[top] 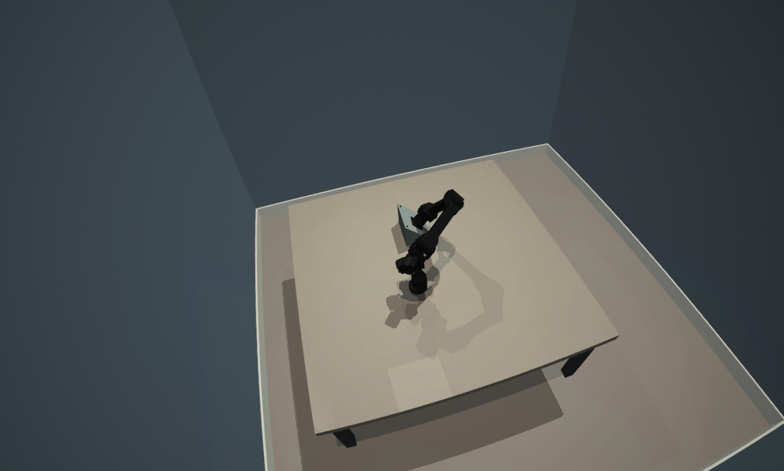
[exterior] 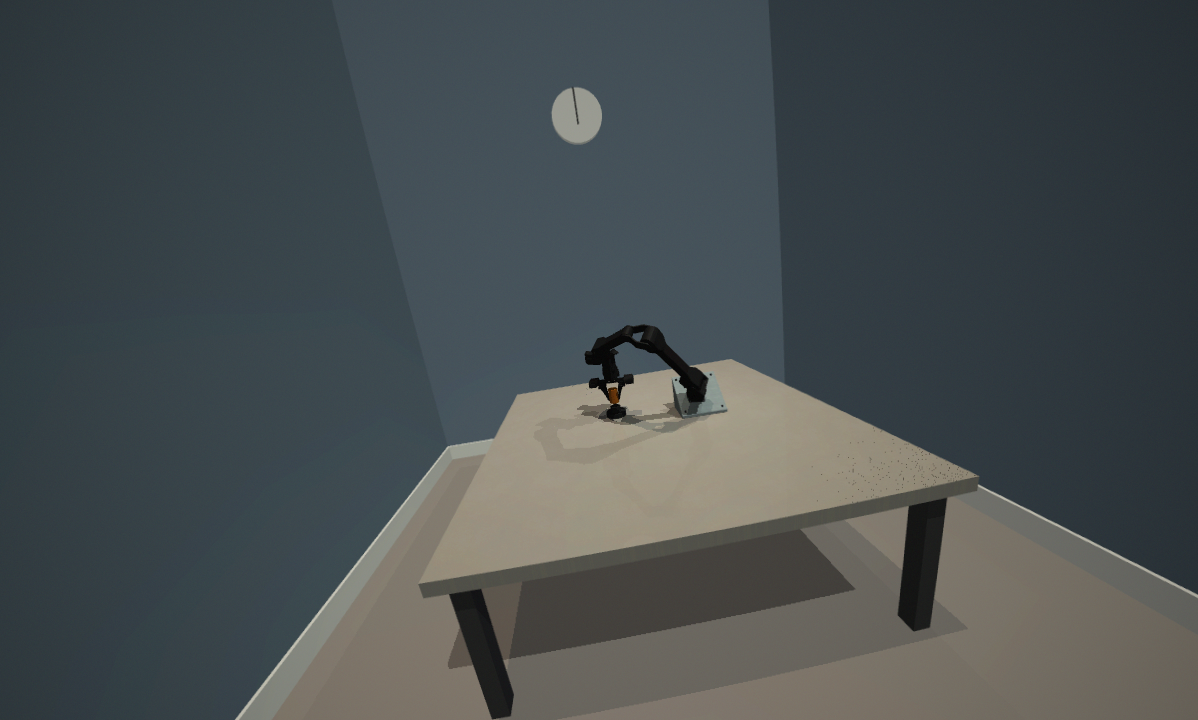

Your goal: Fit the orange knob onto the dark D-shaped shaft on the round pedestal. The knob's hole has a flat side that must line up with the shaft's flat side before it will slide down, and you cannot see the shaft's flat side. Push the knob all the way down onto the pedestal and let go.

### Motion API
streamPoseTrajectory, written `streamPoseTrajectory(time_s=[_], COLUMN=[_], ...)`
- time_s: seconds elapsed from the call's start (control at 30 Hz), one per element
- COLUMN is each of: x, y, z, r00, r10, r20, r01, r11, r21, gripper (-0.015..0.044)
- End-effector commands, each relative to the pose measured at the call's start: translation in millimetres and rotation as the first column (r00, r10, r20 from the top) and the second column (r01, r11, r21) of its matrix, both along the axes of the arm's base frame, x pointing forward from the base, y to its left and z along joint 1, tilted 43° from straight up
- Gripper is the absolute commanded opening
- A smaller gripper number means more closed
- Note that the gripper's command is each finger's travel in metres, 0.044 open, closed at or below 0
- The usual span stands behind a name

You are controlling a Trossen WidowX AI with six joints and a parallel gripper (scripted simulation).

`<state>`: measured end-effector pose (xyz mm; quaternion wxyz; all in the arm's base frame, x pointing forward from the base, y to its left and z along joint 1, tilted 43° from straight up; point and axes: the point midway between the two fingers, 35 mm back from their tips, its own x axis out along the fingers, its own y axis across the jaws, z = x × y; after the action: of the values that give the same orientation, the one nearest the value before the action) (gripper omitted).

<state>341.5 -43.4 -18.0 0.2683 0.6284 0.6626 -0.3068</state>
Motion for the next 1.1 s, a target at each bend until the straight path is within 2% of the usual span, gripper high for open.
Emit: streamPoseTrajectory(time_s=[0.0,0.57,0.8,1.07], x=[-0.5,2.1,4.1,3.3], y=[0.6,-2.5,-3.7,-2.1], z=[-1.0,2.2,2.9,1.4], r00=[1.000,1.000,0.980,0.978], r10=[-0.004,-0.004,-0.151,-0.159], r20=[0.000,0.000,-0.131,-0.138], r01=[0.004,0.004,0.150,0.157], r11=[1.000,1.000,0.988,0.987], r21=[0.000,-0.001,-0.024,-0.025], gripper=[0.0000,0.0000,0.0000,0.0000])
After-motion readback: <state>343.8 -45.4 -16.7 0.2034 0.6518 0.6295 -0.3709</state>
